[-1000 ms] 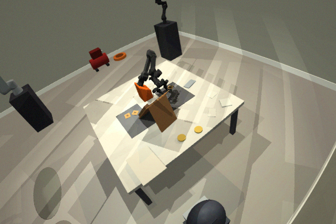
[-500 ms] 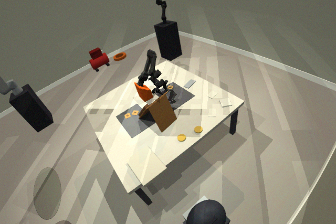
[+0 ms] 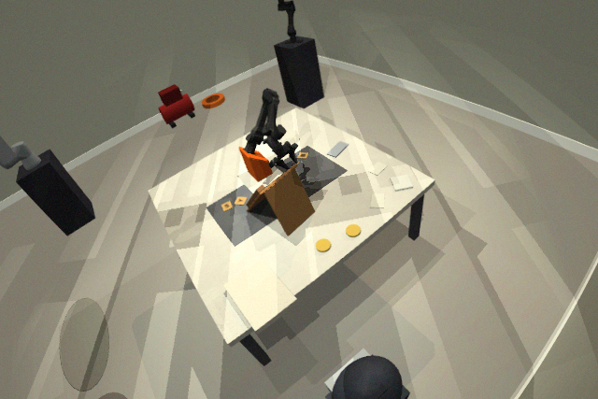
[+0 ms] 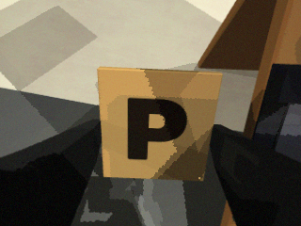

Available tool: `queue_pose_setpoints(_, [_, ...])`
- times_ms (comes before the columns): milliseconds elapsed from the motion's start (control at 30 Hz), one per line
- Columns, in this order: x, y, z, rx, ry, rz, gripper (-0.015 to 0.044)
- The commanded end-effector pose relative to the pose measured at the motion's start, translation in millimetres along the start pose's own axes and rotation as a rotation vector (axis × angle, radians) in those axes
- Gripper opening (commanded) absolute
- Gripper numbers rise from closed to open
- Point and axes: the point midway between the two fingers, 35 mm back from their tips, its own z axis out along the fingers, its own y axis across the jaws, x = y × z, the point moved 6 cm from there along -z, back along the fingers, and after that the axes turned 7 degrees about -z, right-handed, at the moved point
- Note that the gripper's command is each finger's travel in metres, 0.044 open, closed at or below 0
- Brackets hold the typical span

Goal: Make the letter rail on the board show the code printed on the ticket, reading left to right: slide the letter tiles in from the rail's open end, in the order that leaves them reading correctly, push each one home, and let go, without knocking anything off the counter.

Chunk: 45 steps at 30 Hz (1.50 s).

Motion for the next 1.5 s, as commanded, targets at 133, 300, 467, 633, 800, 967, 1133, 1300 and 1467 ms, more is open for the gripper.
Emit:
queue_pose_setpoints(133, [1.8, -4.5, 0.4, -0.002, 0.005, 0.000, 0.0000])
queue_pose_setpoints(300, [2.2, -7.0, 0.4, -0.002, 0.005, 0.000, 0.0000])
queue_pose_setpoints(467, [2.5, -9.5, 0.4, -0.002, 0.005, 0.000, 0.0000])
queue_pose_setpoints(633, [2.8, -12.0, 0.4, -0.002, 0.005, 0.000, 0.0000])
queue_pose_setpoints(800, [3.2, -14.5, 0.3, -0.002, 0.005, 0.000, 0.0000])
queue_pose_setpoints(967, [3.4, -17.0, 0.3, -0.002, 0.005, -0.001, 0.0000])
queue_pose_setpoints(1133, [3.7, -19.5, 0.3, -0.002, 0.005, -0.001, 0.0000])
queue_pose_setpoints(1300, [3.8, -22.0, 0.3, -0.002, 0.005, -0.001, 0.0000])
queue_pose_setpoints(1467, [3.9, -24.6, 0.3, -0.002, 0.005, -0.001, 0.0000])
